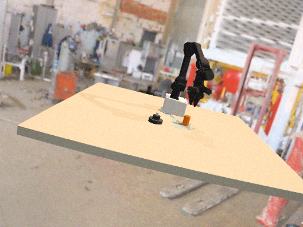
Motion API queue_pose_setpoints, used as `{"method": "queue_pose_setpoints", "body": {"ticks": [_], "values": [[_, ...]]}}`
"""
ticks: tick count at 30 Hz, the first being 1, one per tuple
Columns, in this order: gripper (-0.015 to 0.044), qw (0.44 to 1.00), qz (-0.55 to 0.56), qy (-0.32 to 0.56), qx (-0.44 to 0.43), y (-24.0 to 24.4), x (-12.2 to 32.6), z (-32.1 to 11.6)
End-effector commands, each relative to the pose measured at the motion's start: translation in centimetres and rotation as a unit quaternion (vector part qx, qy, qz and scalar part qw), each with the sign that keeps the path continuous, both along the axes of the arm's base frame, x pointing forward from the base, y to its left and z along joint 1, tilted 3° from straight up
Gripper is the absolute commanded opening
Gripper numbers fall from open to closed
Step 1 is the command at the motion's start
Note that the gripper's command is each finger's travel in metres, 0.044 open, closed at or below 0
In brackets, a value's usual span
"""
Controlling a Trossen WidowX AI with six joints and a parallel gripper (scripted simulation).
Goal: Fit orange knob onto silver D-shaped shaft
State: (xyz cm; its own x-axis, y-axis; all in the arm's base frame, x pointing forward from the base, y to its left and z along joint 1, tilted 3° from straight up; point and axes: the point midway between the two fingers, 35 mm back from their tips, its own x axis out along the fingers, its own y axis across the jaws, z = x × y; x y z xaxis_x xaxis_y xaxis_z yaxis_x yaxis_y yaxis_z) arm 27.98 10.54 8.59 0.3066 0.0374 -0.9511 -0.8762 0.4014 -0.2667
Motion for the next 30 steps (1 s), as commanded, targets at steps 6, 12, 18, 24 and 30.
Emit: {"method": "queue_pose_setpoints", "body": {"ticks": [6,12,18,24,30], "values": [[0.0440,0.977,0.173,0.119,-0.022,-0.5,-4.1,-1.4],[0.0440,0.977,0.173,0.119,-0.022,-0.3,-3.9,-3.8],[0.0440,0.977,0.173,0.119,-0.022,-0.3,-3.9,-5.0],[0.0440,0.977,0.173,0.119,-0.022,-0.3,-3.8,-6.4],[0.0440,0.977,0.173,0.119,-0.022,-0.3,-3.6,-7.2]]}}
